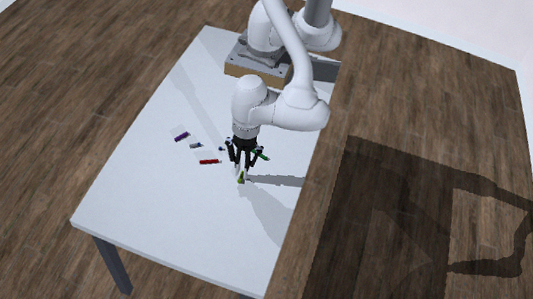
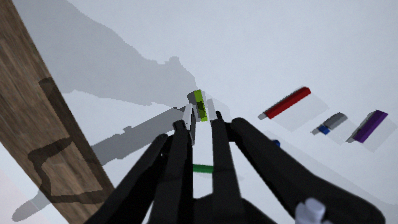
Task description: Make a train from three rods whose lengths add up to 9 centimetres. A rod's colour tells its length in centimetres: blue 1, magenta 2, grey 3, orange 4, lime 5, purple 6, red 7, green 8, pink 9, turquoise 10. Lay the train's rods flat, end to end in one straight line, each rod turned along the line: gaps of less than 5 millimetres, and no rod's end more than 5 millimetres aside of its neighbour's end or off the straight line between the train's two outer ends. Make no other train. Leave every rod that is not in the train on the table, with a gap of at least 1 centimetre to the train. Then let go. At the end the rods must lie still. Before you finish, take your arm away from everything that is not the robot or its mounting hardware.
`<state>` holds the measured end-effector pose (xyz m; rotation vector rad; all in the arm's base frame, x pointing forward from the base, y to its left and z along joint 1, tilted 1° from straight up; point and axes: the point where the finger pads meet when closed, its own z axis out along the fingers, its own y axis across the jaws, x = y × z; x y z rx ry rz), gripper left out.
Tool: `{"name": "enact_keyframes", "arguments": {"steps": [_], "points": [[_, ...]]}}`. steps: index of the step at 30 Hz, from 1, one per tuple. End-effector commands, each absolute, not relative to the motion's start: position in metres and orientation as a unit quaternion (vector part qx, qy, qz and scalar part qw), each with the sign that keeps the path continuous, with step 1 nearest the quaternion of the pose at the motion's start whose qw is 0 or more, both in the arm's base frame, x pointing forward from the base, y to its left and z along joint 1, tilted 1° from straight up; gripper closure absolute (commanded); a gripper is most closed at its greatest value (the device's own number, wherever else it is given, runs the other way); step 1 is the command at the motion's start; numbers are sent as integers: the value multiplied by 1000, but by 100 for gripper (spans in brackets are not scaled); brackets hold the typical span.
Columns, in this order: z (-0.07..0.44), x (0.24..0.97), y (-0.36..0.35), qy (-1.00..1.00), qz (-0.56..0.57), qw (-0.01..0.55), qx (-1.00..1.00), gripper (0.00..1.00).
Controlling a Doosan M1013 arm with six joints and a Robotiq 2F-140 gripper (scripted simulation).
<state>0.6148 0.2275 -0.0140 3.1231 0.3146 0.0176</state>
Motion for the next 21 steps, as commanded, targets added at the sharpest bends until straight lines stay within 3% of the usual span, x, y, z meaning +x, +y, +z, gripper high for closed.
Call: {"name": "enact_keyframes", "arguments": {"steps": [1, 21], "points": [[-16, 615, 228, 100, 6, 1, 995, 85], [-18, 615, 228, 100, 6, 1, 995, 85]]}}
